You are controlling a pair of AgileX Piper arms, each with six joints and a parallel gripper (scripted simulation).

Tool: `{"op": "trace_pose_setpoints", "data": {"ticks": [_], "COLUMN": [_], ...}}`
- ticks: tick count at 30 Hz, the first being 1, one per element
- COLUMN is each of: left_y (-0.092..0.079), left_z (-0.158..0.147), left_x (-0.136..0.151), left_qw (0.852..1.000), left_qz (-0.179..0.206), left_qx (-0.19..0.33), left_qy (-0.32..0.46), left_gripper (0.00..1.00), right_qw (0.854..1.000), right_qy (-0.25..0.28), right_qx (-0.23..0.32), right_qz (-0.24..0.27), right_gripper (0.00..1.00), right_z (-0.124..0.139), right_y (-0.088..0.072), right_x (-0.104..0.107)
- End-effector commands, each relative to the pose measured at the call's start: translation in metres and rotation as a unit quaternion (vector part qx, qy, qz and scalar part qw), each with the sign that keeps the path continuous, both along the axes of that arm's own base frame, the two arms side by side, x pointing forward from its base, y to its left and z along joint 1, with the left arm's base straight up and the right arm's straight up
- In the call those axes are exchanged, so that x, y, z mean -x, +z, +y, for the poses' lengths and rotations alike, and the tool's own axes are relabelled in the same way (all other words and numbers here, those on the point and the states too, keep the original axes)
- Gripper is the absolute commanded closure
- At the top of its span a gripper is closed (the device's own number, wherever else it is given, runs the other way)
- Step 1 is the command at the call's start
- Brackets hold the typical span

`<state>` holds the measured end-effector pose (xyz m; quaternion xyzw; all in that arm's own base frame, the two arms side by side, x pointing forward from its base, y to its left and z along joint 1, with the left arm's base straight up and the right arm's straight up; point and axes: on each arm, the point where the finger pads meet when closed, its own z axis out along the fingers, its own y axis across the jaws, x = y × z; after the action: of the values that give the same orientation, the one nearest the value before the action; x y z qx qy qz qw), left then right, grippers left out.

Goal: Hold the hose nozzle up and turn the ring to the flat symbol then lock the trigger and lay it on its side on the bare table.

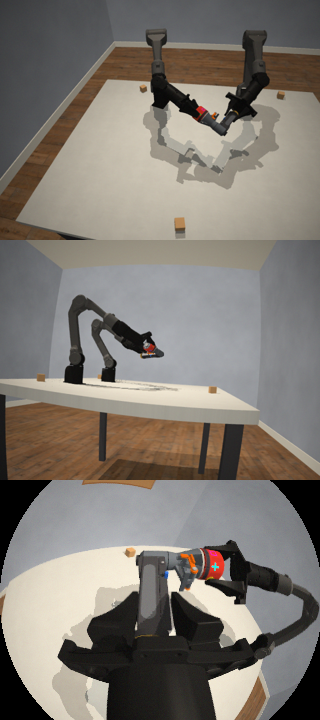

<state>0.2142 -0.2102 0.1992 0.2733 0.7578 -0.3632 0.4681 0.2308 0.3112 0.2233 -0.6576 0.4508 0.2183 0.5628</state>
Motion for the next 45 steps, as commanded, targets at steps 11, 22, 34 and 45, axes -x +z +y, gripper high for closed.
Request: {"op": "trace_pose_setpoints", "data": {"ticks": [11,22,34,45], "left_y": [0.003,0.003,0.003,0.003], "left_z": [-0.001,-0.001,-0.001,-0.001], "left_x": [0.000,0.000,0.000,0.000], "left_qw": [1.000,1.000,1.000,1.000], "left_qz": [-0.003,-0.003,-0.003,-0.003], "left_qx": [0.003,0.003,0.003,0.003], "left_qy": [-0.001,-0.001,-0.001,-0.001], "left_gripper": [0.52,0.52,0.52,0.52], "right_qw": [0.966,0.936,0.937,0.936], "right_qy": [-0.065,-0.090,-0.090,-0.088], "right_qx": [-0.059,-0.082,-0.083,-0.081], "right_qz": [0.244,0.330,0.329,0.330], "right_gripper": [1.00,0.00,0.00,0.00], "right_z": [0.001,0.001,-0.003,-0.024], "right_y": [-0.001,-0.001,0.001,0.007], "right_x": [0.002,0.001,0.003,0.008]}}
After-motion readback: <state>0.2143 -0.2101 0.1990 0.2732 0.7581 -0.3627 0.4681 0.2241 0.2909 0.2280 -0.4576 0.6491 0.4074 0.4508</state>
